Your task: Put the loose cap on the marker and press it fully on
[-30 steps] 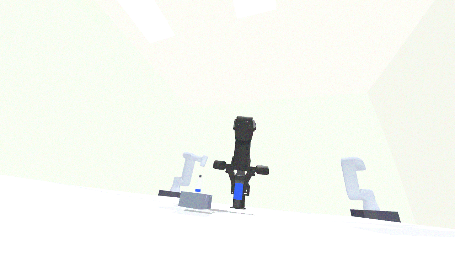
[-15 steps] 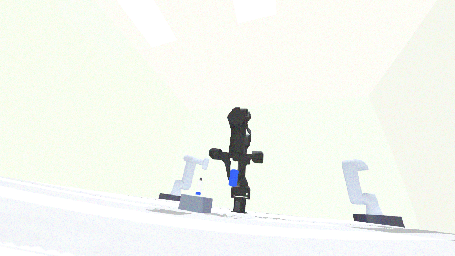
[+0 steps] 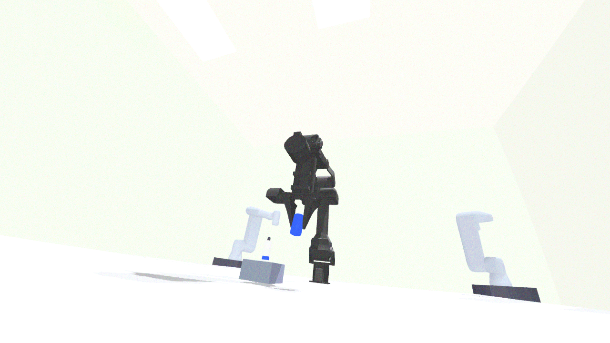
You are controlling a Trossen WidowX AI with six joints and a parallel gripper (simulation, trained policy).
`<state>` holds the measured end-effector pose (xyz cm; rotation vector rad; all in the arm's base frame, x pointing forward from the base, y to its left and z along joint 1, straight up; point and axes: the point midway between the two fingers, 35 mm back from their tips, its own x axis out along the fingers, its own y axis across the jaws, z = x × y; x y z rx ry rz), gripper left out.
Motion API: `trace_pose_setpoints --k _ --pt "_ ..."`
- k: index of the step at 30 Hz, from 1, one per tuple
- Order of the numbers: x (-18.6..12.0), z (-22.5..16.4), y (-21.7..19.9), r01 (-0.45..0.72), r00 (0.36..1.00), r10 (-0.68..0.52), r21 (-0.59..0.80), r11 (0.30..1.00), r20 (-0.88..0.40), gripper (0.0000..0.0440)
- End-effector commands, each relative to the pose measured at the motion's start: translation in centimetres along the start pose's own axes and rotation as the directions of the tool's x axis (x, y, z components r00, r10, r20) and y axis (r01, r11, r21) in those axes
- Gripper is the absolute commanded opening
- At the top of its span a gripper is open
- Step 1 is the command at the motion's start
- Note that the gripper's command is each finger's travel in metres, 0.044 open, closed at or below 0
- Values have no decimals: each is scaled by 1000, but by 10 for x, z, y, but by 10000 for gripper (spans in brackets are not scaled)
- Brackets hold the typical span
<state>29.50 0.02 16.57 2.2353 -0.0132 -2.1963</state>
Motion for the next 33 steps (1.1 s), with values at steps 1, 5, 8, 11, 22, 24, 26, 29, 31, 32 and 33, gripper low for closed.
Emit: trace_pose_setpoints --k 1,5,8,11,22,24,26,29,31,32,33 --pt "-4 -5 14 3 1000 -3 42 999 7 16" --pt "-7 -8 29 2 1000 -3 91 996 12 11" --pt "-8 -9 41 2 1000 -4 127 992 16 6" --pt "-10 -10 51 2 1000 -6 159 987 21 2" --pt "1 -11 62 20 998 -33 204 979 62 0" --pt "4 -12 62 22 997 -37 206 978 70 0" --pt "7 -12 62 24 996 -40 206 978 77 0" --pt "11 -12 62 25 995 -44 207 978 85 0" --pt "13 -12 62 26 995 -45 207 978 90 0" --pt "15 -12 62 26 995 -46 208 978 93 0" --pt "16 -11 62 26 994 -47 208 978 95 0"
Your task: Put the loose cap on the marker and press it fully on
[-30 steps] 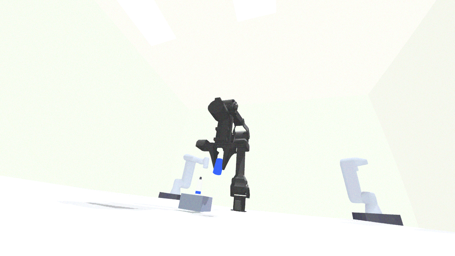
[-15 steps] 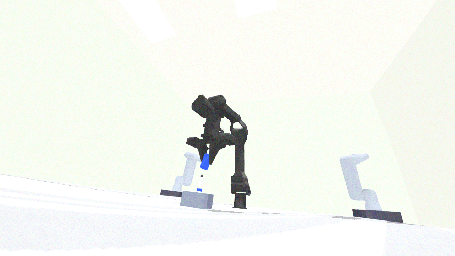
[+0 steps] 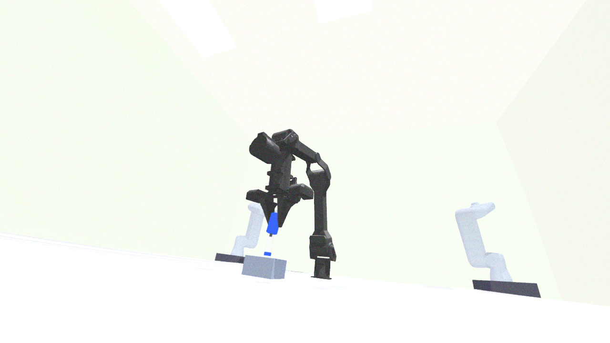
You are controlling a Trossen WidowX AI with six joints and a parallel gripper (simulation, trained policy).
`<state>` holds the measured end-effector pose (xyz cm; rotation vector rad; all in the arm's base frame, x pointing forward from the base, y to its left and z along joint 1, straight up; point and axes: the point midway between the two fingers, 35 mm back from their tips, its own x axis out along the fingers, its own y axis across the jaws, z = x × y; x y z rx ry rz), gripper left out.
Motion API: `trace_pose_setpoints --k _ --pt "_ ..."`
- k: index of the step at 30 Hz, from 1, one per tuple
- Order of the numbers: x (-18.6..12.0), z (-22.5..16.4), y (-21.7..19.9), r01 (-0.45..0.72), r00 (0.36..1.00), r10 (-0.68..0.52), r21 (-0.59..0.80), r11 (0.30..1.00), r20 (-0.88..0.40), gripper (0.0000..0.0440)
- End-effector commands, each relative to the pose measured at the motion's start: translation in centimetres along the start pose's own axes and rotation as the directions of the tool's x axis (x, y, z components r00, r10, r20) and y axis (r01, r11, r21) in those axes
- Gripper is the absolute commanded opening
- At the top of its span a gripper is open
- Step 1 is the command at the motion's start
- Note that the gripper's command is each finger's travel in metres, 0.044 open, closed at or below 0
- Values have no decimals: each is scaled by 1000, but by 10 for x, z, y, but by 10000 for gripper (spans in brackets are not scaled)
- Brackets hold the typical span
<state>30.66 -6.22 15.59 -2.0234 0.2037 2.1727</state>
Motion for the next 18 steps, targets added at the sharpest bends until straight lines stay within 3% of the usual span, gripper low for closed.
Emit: trace_pose_setpoints --k 1,18 --pt "7 0 0 5 1000 -5 -5 1000 13 0" --pt "47 -2 1 17 999 -17 4 1000 49 3"
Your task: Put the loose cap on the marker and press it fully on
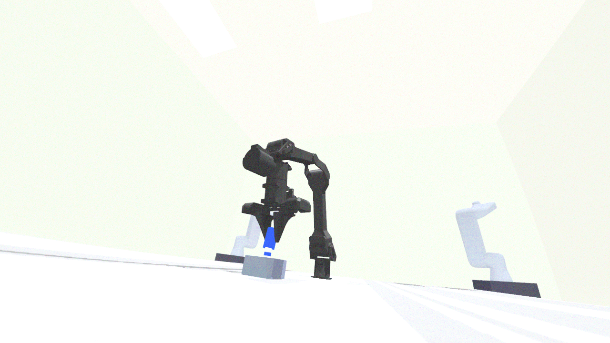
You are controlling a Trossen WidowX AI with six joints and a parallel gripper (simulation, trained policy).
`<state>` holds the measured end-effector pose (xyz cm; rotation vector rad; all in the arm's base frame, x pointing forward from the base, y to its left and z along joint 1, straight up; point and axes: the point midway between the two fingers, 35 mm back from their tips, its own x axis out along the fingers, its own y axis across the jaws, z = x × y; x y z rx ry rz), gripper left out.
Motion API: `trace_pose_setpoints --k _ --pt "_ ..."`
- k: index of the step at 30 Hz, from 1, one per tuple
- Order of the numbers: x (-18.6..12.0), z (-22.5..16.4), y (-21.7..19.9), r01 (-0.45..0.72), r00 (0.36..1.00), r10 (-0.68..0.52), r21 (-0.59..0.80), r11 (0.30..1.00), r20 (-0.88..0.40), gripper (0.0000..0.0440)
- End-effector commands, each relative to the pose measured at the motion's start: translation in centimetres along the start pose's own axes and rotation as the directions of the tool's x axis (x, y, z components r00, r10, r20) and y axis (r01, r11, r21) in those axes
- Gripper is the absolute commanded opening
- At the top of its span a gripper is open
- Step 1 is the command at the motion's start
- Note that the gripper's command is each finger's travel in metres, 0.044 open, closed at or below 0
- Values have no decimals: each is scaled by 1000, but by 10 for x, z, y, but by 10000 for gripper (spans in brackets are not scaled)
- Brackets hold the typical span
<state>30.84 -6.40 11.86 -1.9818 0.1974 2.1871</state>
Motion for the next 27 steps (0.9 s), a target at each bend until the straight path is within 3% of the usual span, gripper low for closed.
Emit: trace_pose_setpoints --k 1,2,7,15,25,27 --pt "12 3 -1 4 1000 -3 -7 1000 21 3" --pt "14 3 -1 3 1000 -2 -7 1000 21 4" --pt "24 5 0 -6 999 6 -9 1000 41 135" --pt "24 16 -2 9 998 -9 -7 1000 69 186" --pt "14 27 -4 30 999 -30 -5 1000 44 429" --pt "9 27 -4 34 999 -33 -4 999 25 440"
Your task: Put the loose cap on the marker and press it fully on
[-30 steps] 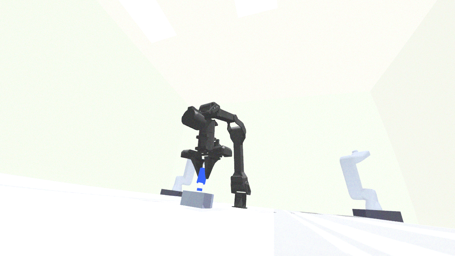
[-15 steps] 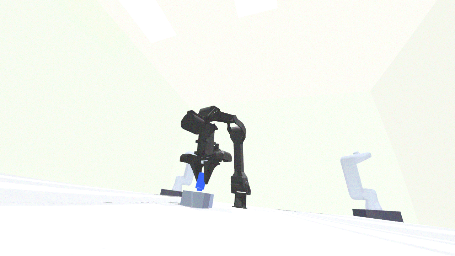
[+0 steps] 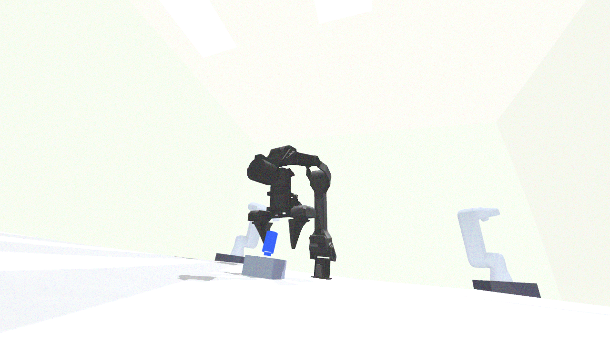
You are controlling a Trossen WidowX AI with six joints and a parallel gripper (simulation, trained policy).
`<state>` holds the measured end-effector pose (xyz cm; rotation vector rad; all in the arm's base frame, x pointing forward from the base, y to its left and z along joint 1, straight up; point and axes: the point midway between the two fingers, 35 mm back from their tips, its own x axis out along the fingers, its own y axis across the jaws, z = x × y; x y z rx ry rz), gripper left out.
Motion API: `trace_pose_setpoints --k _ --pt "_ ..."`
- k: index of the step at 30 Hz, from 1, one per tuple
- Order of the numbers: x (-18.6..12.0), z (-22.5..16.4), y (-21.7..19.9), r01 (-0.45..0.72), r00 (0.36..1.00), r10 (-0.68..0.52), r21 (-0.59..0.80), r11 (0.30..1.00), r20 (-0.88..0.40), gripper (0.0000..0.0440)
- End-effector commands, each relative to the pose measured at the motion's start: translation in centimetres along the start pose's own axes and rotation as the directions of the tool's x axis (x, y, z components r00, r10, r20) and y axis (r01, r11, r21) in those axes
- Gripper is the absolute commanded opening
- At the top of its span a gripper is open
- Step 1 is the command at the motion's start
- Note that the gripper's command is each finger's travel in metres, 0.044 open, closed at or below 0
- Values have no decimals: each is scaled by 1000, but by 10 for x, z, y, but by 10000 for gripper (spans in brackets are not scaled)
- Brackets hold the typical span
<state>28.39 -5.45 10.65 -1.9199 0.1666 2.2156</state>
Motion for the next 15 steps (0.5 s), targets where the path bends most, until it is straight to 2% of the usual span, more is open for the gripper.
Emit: trace_pose_setpoints --k 1,15 --pt "-8 2 -1 11 999 -11 -6 1000 -33 440" --pt "-54 8 0 29 989 -28 6 1000 -143 436"
